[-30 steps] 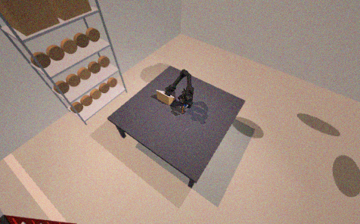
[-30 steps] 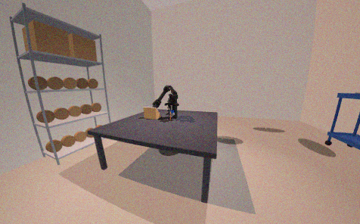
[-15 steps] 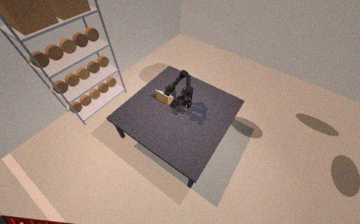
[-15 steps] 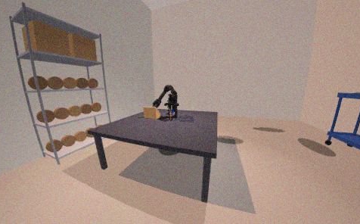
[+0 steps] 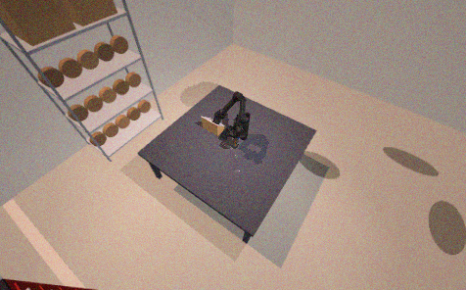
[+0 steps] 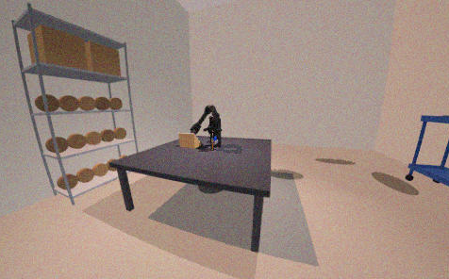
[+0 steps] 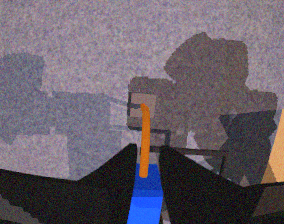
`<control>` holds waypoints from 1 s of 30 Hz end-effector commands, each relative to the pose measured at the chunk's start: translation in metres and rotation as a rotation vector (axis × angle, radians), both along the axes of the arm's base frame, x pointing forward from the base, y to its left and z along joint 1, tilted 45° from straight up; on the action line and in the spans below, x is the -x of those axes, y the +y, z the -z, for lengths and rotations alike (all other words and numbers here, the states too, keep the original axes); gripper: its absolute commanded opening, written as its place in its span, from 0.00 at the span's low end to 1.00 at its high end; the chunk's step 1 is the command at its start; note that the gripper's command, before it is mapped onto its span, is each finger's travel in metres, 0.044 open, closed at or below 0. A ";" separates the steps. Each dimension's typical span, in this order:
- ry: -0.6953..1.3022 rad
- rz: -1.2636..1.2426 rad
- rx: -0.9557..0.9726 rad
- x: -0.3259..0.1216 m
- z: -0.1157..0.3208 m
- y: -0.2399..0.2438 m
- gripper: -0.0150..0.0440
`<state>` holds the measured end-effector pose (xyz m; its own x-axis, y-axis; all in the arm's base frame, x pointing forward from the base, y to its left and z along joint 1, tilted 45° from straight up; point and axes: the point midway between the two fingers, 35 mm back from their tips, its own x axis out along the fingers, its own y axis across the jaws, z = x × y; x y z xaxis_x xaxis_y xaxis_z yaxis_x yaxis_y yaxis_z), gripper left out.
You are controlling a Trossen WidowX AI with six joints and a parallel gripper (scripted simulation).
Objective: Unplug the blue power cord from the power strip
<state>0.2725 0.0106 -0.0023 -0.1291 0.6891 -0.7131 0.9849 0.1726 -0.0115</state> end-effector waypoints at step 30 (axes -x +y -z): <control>0.004 0.000 -0.005 0.002 -0.018 0.010 0.53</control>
